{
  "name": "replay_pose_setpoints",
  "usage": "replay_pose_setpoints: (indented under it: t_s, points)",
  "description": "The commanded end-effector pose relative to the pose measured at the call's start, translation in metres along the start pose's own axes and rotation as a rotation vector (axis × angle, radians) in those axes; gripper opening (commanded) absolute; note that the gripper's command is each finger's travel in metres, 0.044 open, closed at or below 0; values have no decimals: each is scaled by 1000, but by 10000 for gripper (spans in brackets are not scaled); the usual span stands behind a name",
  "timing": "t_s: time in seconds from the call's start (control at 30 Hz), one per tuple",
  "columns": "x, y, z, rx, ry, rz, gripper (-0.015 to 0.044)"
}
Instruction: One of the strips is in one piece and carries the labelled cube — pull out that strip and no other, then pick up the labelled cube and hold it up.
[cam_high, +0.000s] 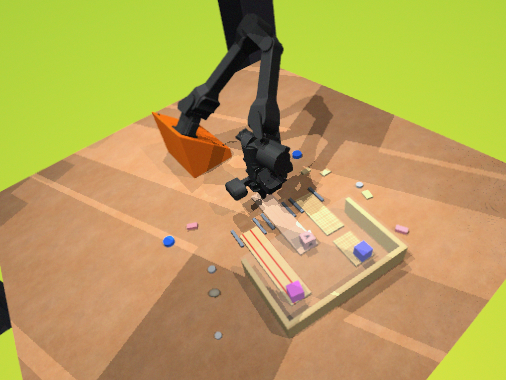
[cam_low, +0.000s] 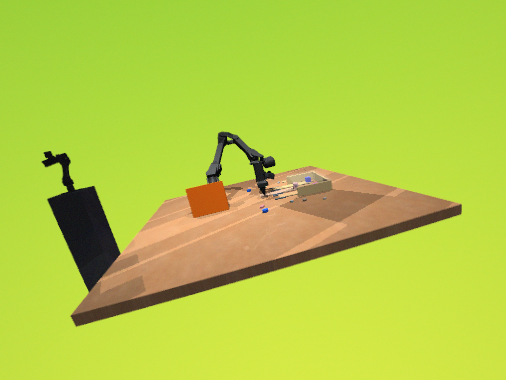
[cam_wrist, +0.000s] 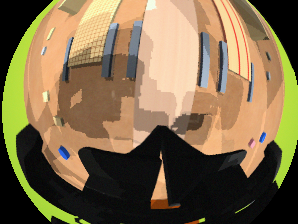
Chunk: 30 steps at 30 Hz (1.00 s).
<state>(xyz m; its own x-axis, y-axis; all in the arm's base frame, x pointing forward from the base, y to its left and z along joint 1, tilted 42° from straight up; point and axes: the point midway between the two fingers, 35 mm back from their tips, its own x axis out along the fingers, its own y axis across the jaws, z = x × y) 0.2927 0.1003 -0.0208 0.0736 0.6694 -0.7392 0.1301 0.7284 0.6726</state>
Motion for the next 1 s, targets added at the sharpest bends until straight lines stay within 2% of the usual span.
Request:
replay_pose_setpoints:
  t_s: [0.0, 0.97]
  points:
    - [4, -1, -13, 12, 21, -3, 0]
    - [3, -1, -56, 14, 23, -3, 0]
